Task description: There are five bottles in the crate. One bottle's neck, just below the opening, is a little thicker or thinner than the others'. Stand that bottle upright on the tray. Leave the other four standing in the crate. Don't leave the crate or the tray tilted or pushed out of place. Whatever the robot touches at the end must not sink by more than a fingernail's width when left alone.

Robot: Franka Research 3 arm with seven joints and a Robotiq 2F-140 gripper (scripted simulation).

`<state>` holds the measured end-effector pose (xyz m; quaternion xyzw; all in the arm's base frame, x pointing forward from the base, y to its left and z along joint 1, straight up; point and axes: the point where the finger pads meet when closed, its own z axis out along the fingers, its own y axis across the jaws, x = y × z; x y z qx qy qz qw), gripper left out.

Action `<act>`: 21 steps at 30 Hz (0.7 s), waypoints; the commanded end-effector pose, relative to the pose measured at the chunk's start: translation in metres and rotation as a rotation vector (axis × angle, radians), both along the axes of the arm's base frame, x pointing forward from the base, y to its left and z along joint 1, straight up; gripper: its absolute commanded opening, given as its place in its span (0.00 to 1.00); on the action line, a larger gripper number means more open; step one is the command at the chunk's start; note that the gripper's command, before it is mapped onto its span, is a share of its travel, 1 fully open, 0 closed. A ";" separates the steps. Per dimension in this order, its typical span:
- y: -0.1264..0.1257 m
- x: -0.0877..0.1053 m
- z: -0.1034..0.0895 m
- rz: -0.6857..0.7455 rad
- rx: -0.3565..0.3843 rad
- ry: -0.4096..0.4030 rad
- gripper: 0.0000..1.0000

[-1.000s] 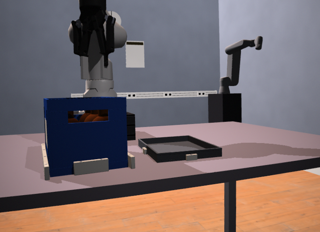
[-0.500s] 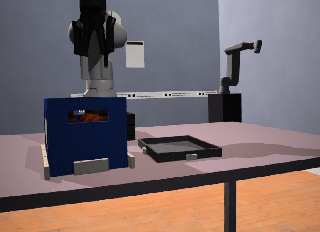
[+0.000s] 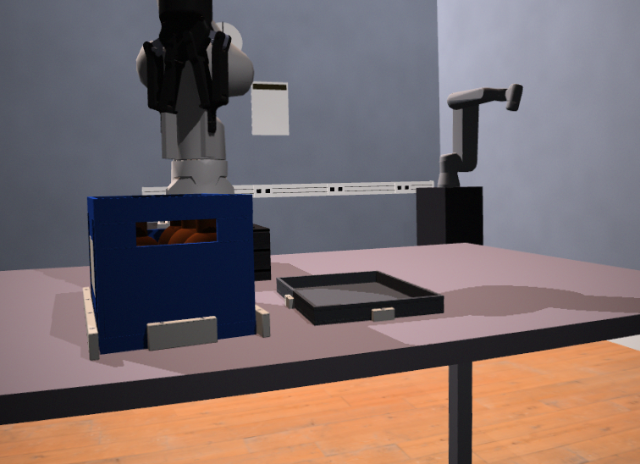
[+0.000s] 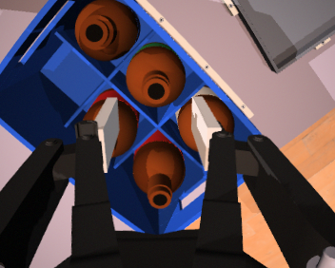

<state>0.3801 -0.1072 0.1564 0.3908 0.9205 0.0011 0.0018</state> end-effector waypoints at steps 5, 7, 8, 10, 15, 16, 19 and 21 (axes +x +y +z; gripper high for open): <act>0.002 0.000 -0.004 -0.006 0.003 0.000 0.44; 0.002 0.000 -0.005 -0.006 0.003 0.000 0.44; 0.002 0.000 -0.006 -0.006 0.003 0.000 0.44; 0.002 0.000 -0.007 -0.006 0.003 0.000 0.44; 0.002 0.000 -0.012 -0.006 0.003 0.000 0.44; 0.002 0.000 -0.013 -0.006 0.003 0.000 0.44; 0.002 0.000 -0.017 -0.006 0.003 0.000 0.44; 0.002 0.000 -0.019 -0.006 0.003 0.000 0.44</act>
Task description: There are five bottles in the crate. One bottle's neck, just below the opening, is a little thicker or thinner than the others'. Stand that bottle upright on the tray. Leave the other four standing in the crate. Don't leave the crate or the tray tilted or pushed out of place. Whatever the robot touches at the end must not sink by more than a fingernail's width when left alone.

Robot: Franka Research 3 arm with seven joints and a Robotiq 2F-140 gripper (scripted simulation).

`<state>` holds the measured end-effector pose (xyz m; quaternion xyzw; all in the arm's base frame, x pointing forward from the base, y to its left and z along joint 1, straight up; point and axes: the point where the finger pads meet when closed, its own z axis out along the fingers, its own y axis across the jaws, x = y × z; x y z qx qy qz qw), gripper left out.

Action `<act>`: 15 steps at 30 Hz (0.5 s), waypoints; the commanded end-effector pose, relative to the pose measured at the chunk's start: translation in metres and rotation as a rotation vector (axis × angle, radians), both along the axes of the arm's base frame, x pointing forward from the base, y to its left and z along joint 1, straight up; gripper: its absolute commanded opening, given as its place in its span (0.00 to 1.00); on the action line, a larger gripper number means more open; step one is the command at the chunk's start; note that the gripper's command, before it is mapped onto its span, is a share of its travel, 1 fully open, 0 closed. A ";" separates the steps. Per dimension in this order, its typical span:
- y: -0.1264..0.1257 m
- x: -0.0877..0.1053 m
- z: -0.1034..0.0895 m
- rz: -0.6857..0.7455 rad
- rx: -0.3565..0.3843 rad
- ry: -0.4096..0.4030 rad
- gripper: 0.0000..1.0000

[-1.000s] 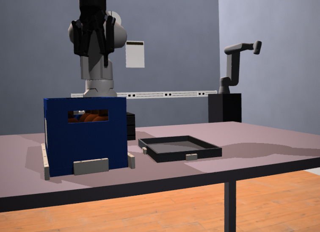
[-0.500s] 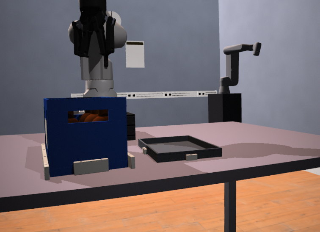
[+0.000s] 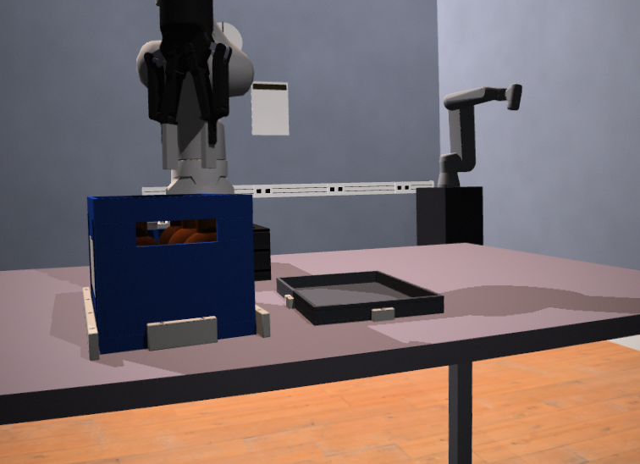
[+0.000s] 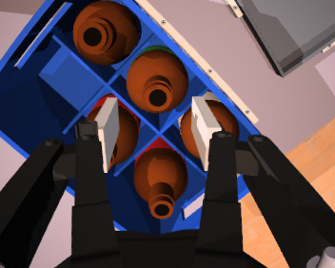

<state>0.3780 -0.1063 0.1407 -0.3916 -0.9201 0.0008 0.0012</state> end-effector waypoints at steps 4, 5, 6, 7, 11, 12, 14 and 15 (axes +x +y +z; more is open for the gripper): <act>0.001 0.002 -0.009 -0.005 0.004 -0.007 0.44; 0.001 0.002 -0.011 -0.005 0.004 -0.007 0.44; 0.001 0.002 -0.011 -0.005 0.004 -0.007 0.44; 0.001 0.002 -0.011 -0.005 0.004 -0.007 0.44; 0.001 0.002 -0.016 -0.005 0.004 -0.007 0.44; 0.001 0.002 -0.017 -0.005 0.004 -0.007 0.44; 0.001 0.002 -0.019 -0.005 0.004 -0.007 0.44; 0.001 0.002 -0.020 -0.005 0.004 -0.007 0.44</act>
